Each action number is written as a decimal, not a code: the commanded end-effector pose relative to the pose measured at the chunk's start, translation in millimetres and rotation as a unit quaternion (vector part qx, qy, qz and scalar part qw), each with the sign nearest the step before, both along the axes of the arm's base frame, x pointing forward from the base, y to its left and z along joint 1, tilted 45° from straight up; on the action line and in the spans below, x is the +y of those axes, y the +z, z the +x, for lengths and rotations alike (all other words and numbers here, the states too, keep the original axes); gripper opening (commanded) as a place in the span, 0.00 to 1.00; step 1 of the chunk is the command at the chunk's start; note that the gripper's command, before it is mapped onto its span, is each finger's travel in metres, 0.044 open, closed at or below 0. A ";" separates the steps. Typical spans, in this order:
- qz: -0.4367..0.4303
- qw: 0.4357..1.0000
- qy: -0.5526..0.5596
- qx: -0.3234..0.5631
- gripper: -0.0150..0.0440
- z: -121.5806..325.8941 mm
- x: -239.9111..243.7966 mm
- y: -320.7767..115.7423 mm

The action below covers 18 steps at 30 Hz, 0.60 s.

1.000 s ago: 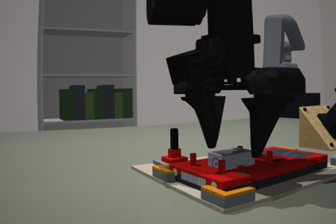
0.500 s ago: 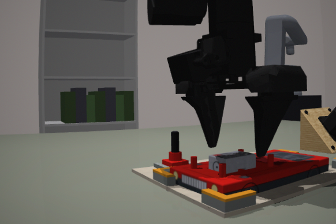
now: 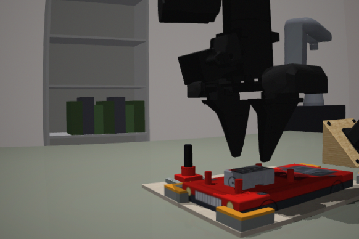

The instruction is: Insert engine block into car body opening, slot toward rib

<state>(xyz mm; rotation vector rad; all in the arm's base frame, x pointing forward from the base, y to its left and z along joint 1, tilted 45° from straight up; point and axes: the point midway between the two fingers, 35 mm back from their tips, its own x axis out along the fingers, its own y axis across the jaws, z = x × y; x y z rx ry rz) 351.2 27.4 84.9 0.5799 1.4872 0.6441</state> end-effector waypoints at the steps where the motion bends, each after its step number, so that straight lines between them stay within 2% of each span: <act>1: -0.001 1.000 0.002 -0.002 0.47 0.1 -0.6 0.3; 6: -0.001 1.000 0.002 -0.002 0.25 0.1 -0.6 0.3; 18: 0.000 1.000 0.001 -0.001 0.25 0.2 -0.3 0.4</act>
